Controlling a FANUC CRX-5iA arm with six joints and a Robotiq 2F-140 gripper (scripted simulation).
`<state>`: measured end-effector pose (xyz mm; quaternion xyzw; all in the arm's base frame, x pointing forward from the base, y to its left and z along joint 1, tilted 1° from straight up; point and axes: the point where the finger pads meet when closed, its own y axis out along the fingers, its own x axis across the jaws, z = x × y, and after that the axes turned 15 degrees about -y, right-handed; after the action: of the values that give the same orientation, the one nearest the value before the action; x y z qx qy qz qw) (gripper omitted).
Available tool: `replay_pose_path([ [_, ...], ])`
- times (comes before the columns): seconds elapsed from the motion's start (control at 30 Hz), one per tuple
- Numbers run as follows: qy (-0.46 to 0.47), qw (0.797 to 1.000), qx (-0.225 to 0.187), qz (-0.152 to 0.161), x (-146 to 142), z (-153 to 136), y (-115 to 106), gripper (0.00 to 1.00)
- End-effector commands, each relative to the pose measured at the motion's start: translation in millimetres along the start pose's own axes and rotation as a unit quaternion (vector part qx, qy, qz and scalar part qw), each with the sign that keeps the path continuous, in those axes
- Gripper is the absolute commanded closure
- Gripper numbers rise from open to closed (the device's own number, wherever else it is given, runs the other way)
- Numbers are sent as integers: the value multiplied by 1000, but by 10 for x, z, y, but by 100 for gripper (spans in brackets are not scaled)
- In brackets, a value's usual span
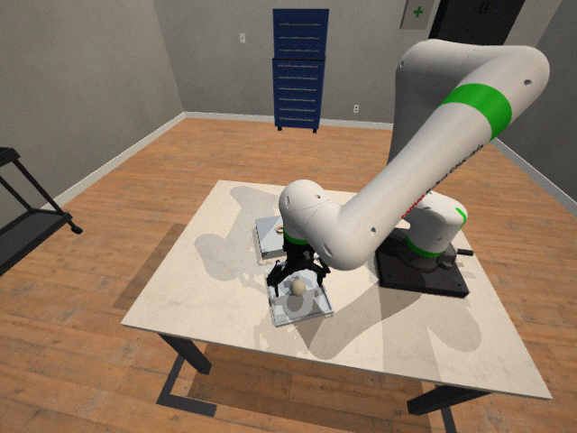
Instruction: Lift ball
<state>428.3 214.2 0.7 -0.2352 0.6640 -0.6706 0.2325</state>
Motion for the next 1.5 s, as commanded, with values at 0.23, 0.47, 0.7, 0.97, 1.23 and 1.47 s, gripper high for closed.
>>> replay_pose_path([
  [0.23,0,1000,0,1,-6,2,-4,90],
  [0.47,0,1000,0,1,-6,2,-4,90],
  [0.7,0,1000,0,1,-8,1,-168,90],
  [0.97,0,1000,0,1,2,2,-762,90],
  [1.23,0,1000,0,1,3,2,-790,90],
  [1.47,0,1000,0,1,3,2,-790,90],
])
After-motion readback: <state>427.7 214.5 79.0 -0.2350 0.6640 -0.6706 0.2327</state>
